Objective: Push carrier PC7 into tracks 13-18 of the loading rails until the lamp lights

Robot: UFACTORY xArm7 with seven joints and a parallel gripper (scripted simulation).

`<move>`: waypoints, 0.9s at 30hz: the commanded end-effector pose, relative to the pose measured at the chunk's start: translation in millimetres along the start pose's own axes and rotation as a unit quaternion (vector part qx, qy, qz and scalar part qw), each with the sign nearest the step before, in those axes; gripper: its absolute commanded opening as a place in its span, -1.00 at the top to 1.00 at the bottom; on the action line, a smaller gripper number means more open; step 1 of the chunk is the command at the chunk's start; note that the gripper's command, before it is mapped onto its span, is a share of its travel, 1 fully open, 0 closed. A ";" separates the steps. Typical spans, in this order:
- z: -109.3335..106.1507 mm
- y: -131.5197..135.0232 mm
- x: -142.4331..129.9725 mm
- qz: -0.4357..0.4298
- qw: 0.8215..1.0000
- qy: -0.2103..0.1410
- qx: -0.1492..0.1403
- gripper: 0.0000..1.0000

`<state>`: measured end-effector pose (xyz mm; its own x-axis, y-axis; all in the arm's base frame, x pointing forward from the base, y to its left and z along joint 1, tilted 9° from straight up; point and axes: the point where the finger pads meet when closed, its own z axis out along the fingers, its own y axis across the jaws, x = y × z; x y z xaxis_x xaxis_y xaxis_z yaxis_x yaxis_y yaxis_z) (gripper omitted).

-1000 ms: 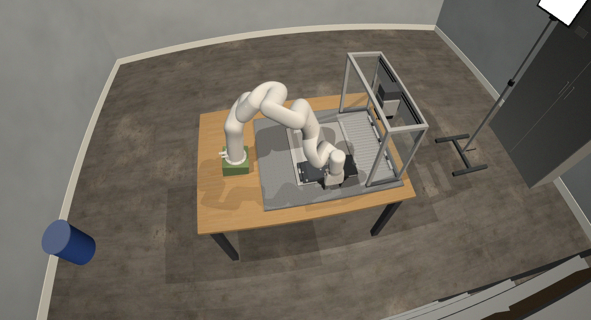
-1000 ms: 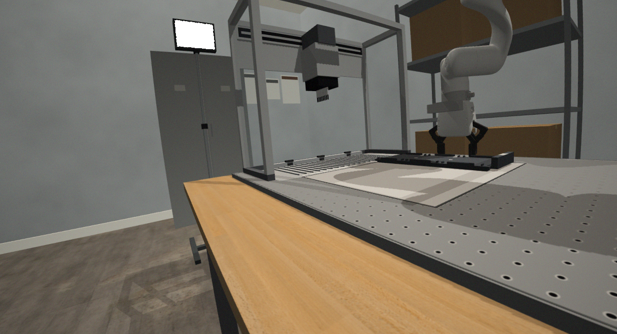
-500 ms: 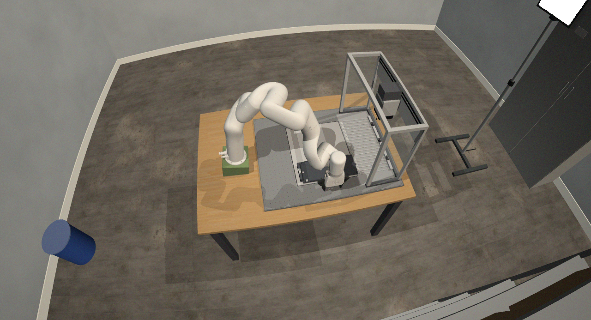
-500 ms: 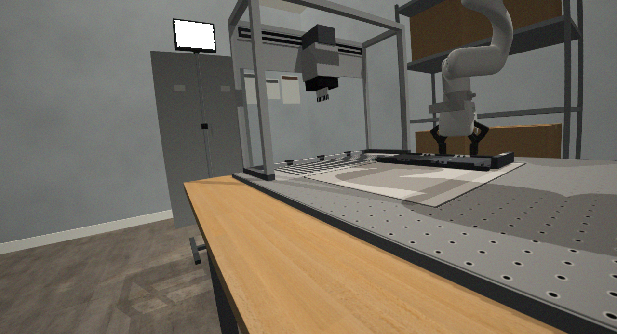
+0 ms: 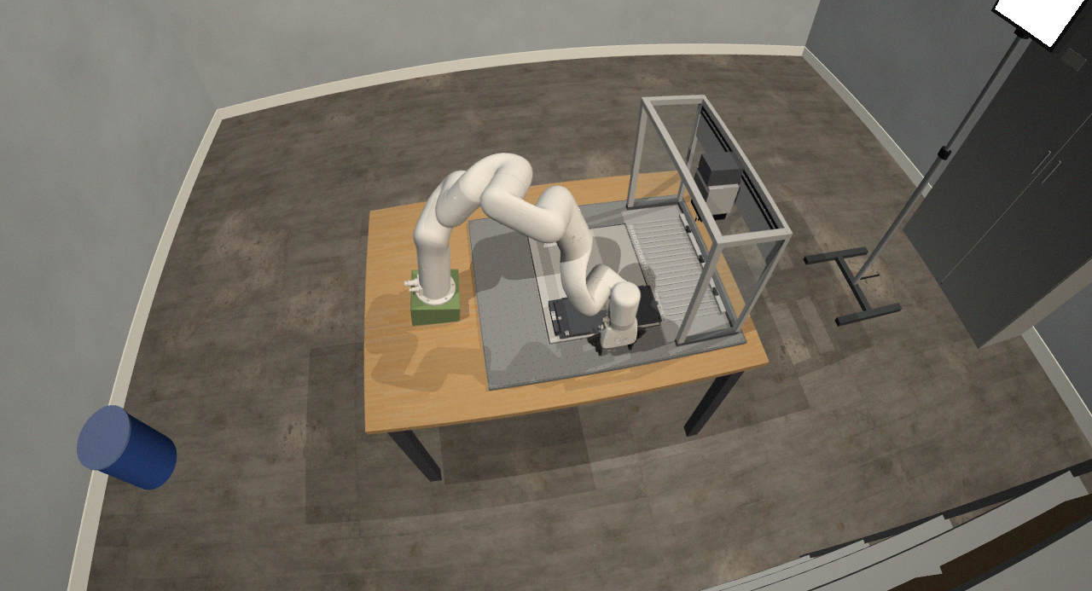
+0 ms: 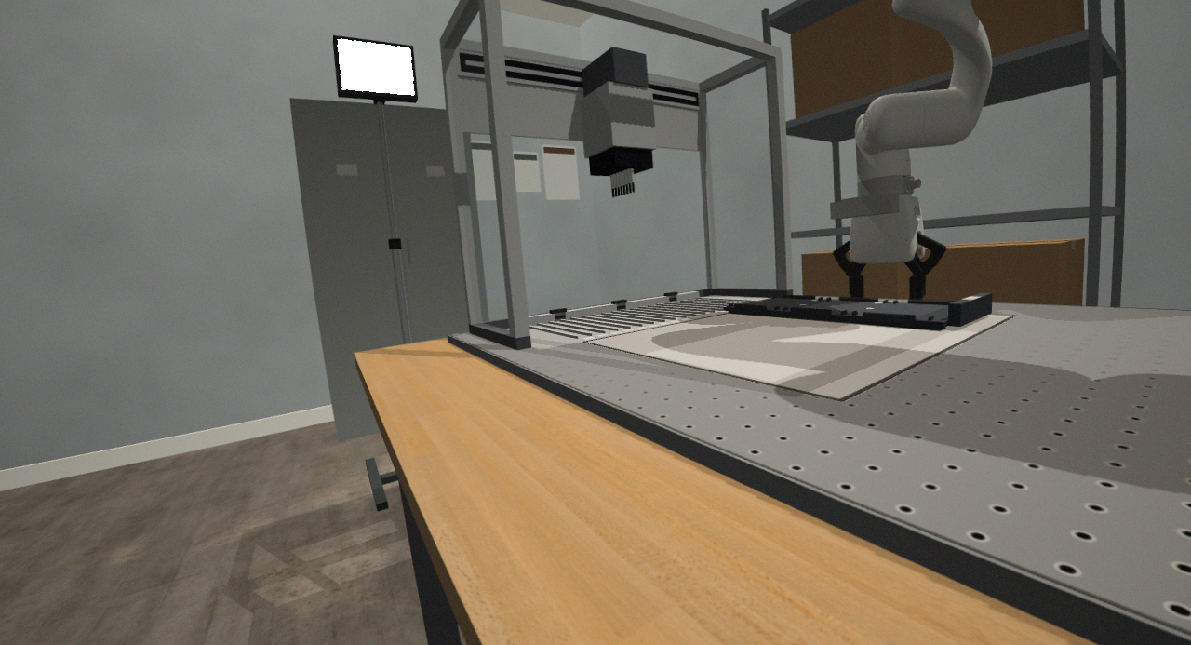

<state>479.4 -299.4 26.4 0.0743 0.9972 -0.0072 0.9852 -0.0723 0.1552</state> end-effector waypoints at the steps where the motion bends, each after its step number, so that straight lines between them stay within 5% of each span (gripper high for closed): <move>1: -1.9 1.6 -4.2 0.000 1.000 -0.001 -0.002 -1.00; 27: -1.9 1.6 -18.9 0.000 1.000 -0.001 -0.002 -1.00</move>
<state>478.2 -315.1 26.6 0.0743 0.9972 -0.0071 0.9852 -0.0723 0.1552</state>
